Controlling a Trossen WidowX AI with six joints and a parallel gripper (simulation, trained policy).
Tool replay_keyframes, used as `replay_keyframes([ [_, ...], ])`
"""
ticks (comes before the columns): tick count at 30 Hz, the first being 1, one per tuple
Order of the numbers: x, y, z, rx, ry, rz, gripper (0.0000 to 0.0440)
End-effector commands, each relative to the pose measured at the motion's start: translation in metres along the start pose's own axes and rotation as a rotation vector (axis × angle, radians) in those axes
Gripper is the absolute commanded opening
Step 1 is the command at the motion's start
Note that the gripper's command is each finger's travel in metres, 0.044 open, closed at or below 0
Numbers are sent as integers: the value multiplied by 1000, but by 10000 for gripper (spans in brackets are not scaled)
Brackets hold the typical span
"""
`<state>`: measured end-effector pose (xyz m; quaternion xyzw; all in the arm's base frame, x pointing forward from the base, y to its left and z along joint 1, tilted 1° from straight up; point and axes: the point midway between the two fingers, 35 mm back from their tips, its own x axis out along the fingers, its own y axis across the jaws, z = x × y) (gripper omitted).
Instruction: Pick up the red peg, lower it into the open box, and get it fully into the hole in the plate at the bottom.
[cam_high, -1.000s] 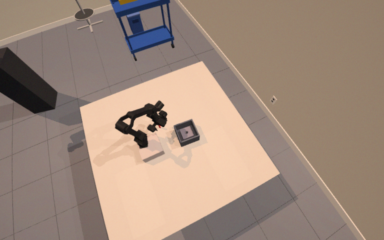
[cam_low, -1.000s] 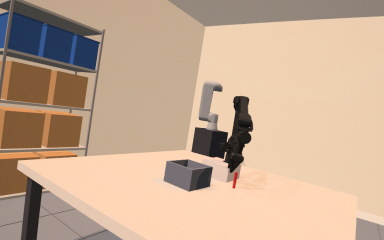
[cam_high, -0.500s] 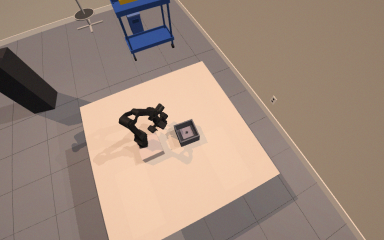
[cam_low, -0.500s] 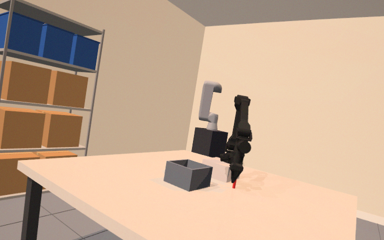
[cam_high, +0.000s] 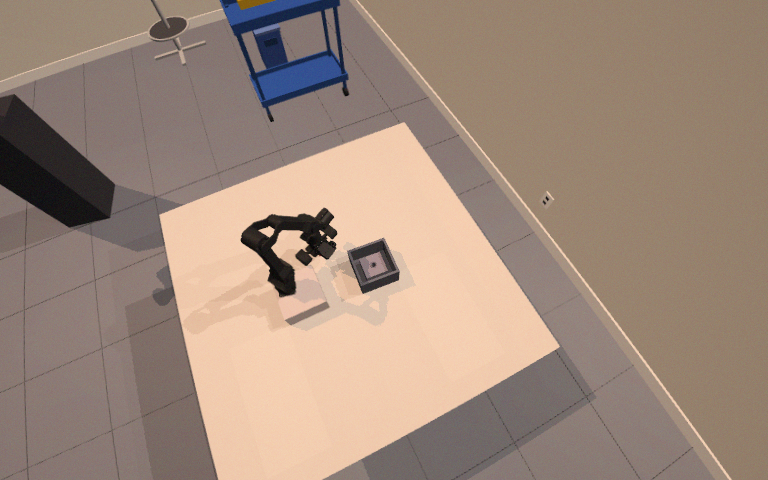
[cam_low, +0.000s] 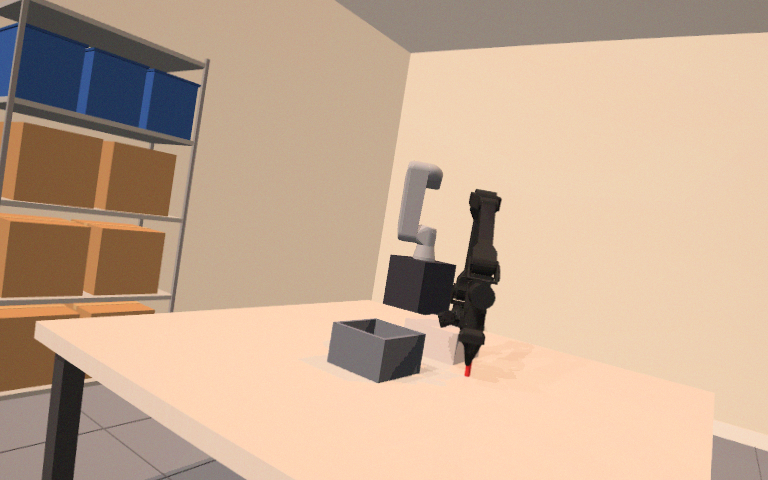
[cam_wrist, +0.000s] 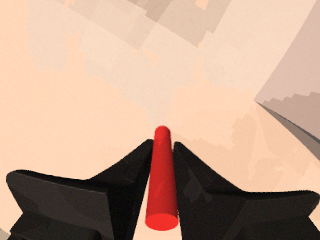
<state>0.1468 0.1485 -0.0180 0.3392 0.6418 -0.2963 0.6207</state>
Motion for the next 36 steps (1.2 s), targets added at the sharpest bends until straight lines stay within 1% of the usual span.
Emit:
replay_keyframes([
  [1, -6, 7, 1, -18, -7, 15, 1],
  [10, -35, 26, 10, -89, -64, 71, 5],
  [20, -79, 54, 30, -132, -138, 141, 5],
  [28, -110, 73, 57, -117, -193, 178, 0],
  [36, -123, 81, 94, -57, -229, 186, 0],
])
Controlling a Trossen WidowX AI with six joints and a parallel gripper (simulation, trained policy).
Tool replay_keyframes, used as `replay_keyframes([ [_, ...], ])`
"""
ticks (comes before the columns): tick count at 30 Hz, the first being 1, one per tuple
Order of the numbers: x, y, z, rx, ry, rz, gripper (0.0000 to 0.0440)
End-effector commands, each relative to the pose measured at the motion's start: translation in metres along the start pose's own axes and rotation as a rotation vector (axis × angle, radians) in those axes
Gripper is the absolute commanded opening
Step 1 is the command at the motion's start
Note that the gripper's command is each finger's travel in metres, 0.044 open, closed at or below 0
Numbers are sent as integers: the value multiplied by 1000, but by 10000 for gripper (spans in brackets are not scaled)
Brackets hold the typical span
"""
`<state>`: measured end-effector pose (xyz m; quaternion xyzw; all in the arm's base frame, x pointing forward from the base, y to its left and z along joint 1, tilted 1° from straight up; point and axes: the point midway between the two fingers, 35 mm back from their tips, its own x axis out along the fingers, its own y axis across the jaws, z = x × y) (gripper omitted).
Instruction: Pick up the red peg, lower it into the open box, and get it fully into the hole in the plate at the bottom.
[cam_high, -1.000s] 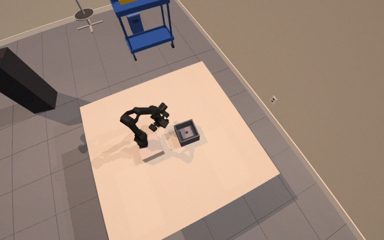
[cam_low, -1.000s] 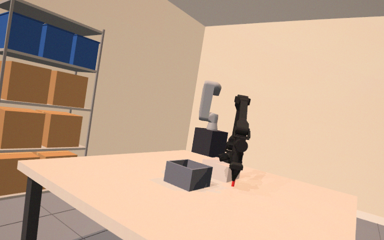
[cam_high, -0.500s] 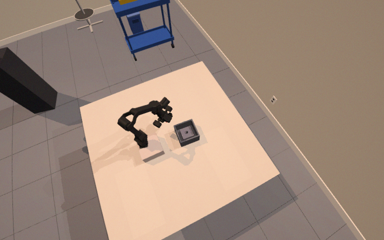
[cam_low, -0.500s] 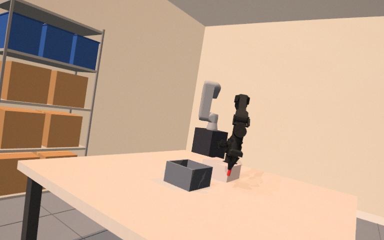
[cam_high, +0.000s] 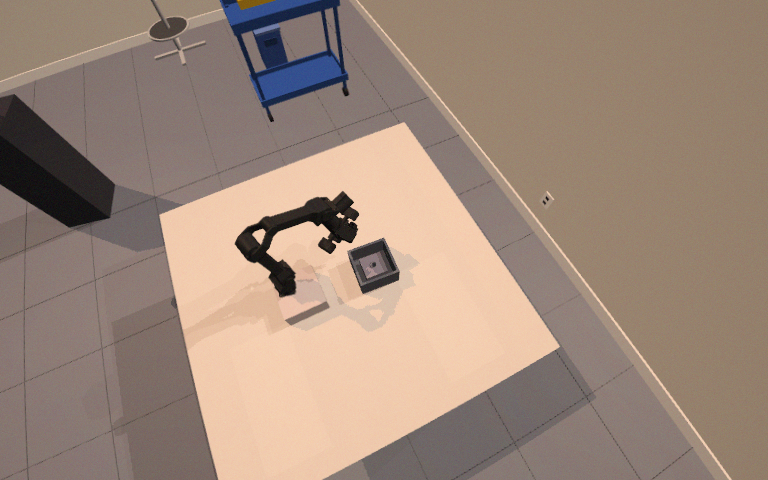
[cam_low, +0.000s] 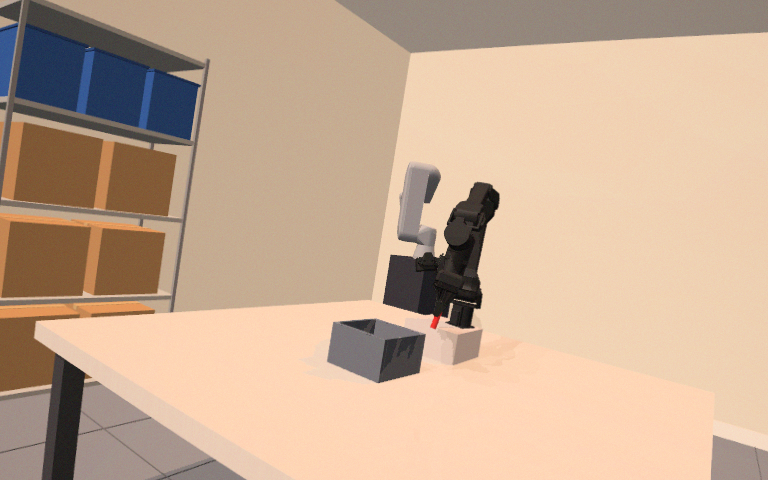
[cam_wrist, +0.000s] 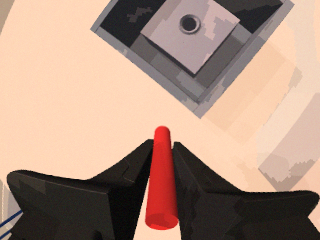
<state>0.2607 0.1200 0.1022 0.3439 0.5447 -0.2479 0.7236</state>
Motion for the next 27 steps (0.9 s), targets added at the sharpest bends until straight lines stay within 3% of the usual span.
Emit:
replay_keyframes([
  [1, 1, 1, 15, 18, -16, -10, 0],
  [27, 34, -7, 101, 182, -41, -44, 13],
])
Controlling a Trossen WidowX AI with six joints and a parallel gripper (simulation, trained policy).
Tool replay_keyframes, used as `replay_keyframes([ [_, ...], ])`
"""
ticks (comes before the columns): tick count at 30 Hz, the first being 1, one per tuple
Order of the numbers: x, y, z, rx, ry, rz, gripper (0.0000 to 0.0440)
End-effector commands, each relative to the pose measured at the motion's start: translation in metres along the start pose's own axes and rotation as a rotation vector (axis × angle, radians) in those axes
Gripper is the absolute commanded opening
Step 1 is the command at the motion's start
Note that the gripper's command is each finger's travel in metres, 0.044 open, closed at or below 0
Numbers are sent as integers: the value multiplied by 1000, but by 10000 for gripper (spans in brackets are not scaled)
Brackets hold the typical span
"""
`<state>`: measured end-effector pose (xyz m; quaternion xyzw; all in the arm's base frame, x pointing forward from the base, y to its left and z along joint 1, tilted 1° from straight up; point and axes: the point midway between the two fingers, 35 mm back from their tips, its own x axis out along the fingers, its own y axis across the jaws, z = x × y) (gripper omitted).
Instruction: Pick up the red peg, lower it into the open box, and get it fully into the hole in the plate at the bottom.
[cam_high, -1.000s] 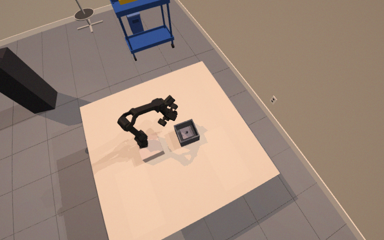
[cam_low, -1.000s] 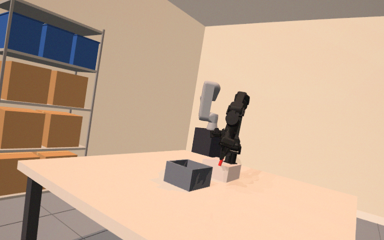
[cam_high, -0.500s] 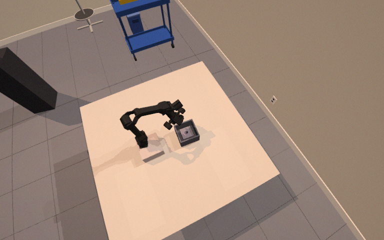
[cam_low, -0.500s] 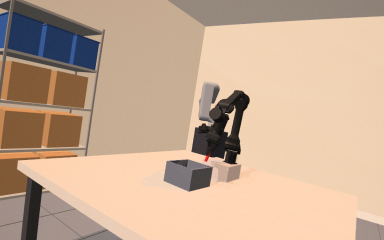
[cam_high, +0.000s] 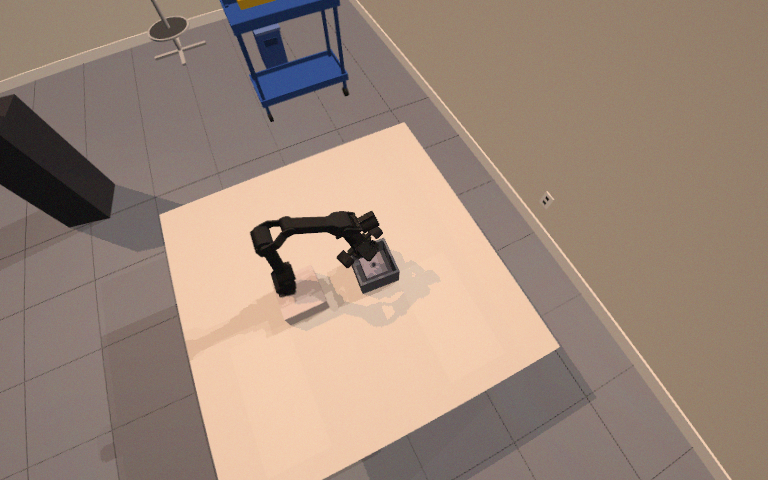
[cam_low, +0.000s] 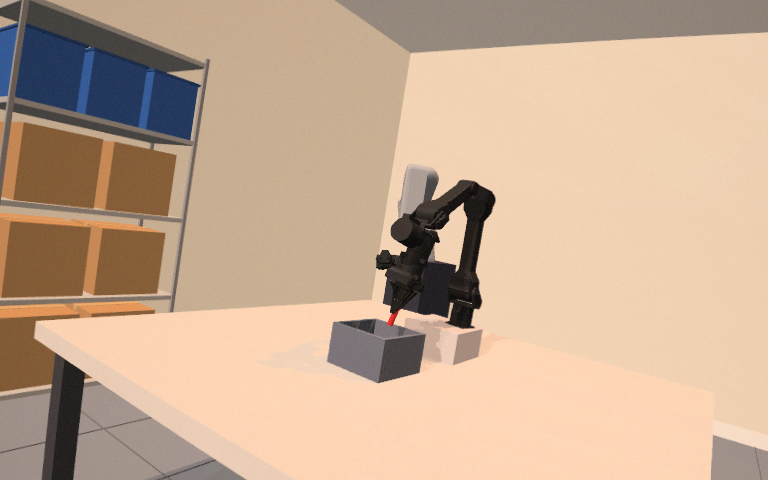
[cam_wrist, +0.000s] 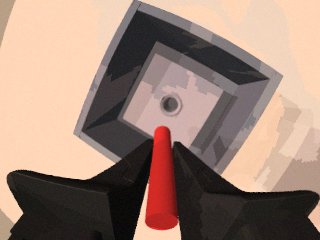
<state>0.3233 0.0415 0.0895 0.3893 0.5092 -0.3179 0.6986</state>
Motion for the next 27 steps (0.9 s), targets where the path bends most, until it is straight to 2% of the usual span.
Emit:
replay_keyframes([
  [1, 8, 1, 6, 8, 12, -8, 14],
  [12, 41, -2, 14, 17, 48, -59, 30],
  [17, 55, -5, 16, -5, 57, -90, 142],
  [22, 61, -2, 21, -7, 62, -103, 151],
  [27, 65, 8, 32, -19, 57, -94, 257],
])
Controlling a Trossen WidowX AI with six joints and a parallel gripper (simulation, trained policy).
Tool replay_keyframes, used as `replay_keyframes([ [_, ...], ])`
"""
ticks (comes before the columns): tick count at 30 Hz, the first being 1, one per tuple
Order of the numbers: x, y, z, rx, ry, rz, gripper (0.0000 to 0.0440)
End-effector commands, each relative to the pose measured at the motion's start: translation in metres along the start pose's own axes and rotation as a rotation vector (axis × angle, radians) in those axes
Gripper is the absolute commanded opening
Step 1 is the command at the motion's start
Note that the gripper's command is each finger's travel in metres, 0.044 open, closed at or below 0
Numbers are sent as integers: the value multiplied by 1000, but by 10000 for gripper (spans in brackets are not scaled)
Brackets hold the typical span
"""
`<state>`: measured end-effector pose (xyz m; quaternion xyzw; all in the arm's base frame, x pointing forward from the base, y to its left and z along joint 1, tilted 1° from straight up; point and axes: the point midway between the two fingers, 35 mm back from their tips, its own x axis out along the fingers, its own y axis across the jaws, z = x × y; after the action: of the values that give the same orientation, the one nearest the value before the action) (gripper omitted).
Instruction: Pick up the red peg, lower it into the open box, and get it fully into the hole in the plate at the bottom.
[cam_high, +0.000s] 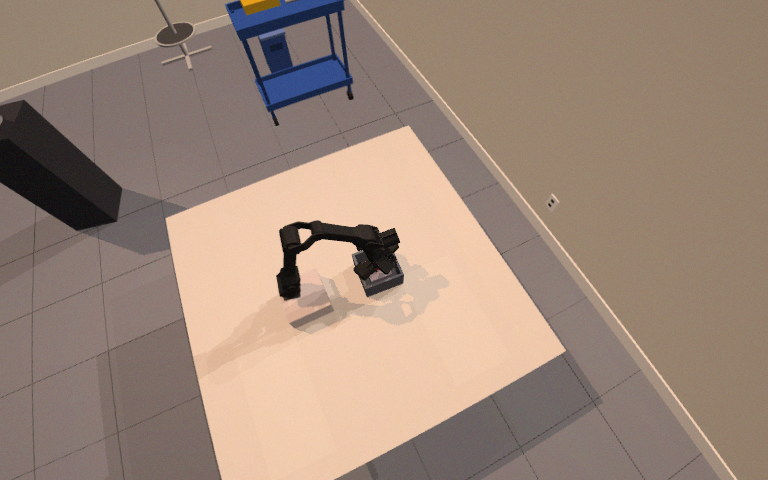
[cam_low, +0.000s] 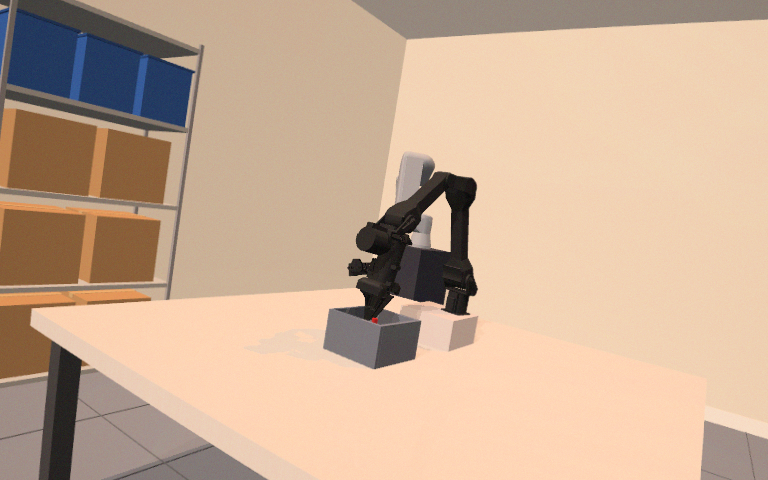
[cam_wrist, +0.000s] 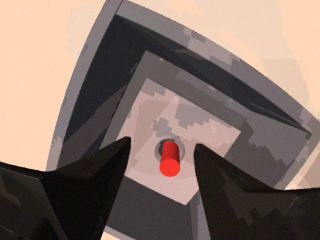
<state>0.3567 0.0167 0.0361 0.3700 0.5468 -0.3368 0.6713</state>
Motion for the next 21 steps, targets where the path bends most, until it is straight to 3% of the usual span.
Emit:
replay_keyframes([
  [1, 3, 6, 7, -11, 3, -1, 275],
  [9, 6, 21, 29, -17, -23, 18, 434],
  [21, -4, 36, 78, 31, -124, 89, 440],
])
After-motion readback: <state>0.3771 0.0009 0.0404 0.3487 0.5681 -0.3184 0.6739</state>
